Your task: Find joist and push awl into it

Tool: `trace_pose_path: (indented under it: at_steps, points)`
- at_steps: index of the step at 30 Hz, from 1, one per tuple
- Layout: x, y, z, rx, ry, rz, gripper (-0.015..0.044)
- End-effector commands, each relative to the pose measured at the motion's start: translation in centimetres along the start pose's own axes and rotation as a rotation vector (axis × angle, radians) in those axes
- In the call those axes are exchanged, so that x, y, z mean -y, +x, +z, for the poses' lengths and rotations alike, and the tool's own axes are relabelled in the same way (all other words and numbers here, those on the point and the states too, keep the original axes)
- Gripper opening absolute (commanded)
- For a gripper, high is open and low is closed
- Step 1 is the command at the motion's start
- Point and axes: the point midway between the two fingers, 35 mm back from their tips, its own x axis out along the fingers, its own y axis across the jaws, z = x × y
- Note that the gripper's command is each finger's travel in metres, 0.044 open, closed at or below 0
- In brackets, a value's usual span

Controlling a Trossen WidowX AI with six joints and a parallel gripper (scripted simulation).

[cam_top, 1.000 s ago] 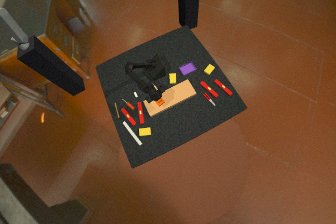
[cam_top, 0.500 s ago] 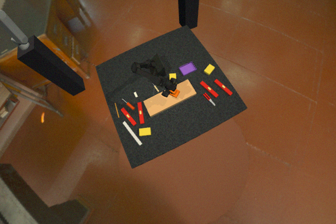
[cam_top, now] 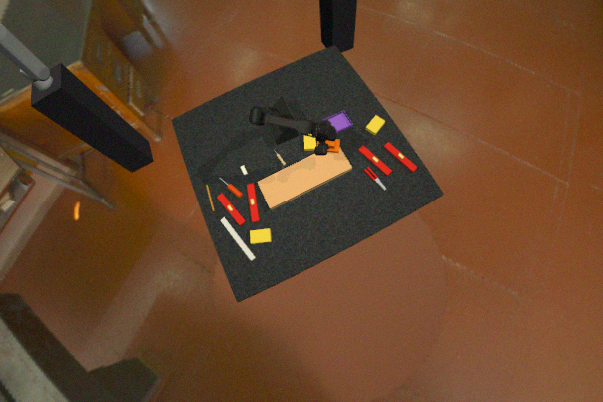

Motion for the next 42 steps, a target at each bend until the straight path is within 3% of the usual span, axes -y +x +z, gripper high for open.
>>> trace_pose_path:
  at_steps: [1,12,24,42]
  points:
    - [-3.9,0.8,1.3,0.001,-0.102,0.034,0.0]
    - [-13.9,3.6,2.2,-0.039,-0.345,0.105,0.0]
    - [-23.8,7.0,0.0,-0.11,-0.594,0.161,0.0]
    - [-24.0,10.6,-1.2,-0.115,-0.607,0.163,0.0]
